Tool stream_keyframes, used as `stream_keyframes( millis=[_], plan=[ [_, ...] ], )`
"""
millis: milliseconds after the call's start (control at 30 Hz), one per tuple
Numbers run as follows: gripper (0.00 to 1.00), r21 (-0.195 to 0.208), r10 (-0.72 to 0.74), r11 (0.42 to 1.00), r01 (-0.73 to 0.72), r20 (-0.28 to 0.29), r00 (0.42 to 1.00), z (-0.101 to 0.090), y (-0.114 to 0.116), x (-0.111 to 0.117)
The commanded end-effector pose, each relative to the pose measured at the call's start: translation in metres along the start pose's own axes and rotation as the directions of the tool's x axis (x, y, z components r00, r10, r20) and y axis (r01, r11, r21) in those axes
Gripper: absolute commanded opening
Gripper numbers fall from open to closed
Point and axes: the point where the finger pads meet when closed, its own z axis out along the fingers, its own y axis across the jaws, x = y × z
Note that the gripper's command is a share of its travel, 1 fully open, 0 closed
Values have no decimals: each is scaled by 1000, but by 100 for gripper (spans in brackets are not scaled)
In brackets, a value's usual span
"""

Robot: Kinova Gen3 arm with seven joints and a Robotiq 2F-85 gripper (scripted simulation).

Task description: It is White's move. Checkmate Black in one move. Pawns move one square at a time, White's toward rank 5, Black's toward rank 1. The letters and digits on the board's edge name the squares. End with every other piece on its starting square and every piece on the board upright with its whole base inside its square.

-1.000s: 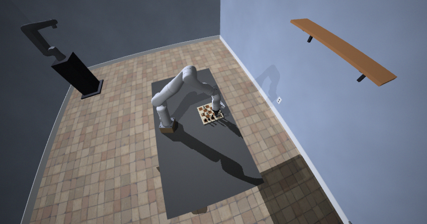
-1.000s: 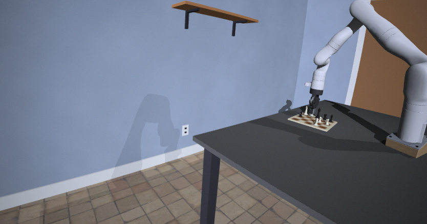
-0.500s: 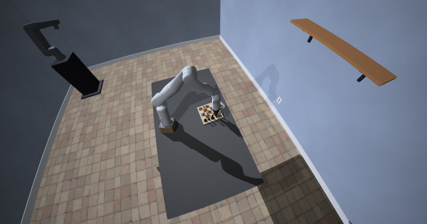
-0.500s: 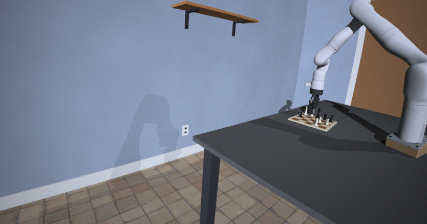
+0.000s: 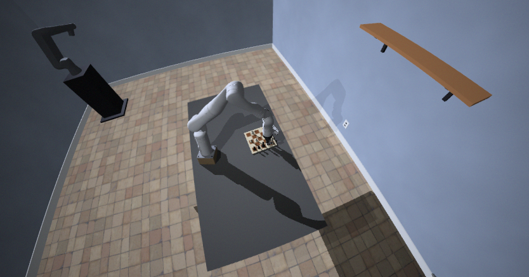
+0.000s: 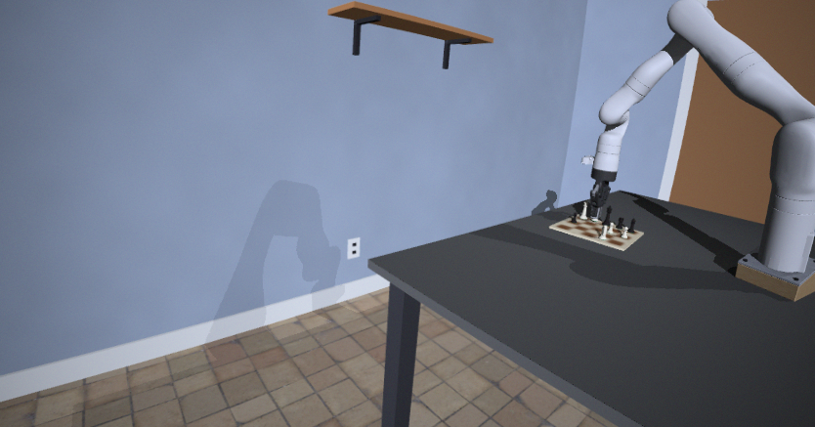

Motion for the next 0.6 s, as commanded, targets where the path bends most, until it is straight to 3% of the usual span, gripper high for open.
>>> stream_keyframes(
  millis=[0, 567],
  plan=[
    [0, -1, 0, 1000, 0, -2, 1000, -1, 0, 1],
    [0, -1, 0, 1000, 0, -2, 1000, 3, 0, 1]
  ],
)
